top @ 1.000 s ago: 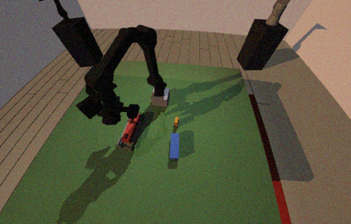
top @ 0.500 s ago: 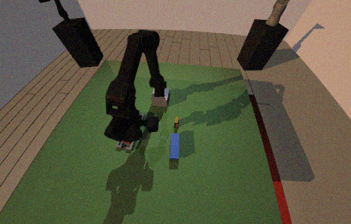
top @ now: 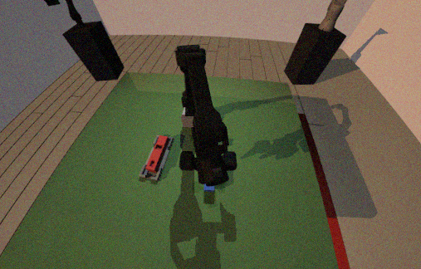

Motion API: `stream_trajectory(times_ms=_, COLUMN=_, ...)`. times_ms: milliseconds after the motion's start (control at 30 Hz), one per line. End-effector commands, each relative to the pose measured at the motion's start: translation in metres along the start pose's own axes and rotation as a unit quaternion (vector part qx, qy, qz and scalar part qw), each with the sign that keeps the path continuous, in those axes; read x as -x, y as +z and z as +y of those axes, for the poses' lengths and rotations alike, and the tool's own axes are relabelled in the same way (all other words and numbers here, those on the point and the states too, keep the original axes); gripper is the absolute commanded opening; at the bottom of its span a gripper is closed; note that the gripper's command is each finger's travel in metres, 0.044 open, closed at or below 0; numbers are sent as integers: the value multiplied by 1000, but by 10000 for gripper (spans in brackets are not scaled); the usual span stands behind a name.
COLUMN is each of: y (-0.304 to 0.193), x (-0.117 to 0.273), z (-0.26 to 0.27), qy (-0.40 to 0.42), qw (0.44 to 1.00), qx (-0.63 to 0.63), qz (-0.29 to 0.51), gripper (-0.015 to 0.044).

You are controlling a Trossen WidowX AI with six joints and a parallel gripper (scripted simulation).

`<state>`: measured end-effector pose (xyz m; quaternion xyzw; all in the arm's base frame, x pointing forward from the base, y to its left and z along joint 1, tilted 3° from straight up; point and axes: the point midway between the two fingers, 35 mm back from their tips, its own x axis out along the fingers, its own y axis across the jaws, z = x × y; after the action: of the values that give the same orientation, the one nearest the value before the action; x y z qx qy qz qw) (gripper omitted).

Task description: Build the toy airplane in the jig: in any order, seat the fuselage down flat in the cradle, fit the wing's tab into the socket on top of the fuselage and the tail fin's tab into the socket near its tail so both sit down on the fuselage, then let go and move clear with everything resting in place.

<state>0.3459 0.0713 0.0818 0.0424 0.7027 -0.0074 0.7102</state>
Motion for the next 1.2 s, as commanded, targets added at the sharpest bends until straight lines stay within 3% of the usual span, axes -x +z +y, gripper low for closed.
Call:
stream_trajectory(times_ms=0, y=2, x=-12, z=5, qy=0, qw=1000, qx=-11, qz=1, gripper=440)
stream_trajectory(times_ms=100, y=1, x=-36, z=5, qy=0, qw=1000, qx=-11, qz=1, gripper=440)
stream_trajectory(times_ms=1167, y=1, x=-82, z=5, qy=0, qw=1000, qx=-11, qz=1, gripper=440)
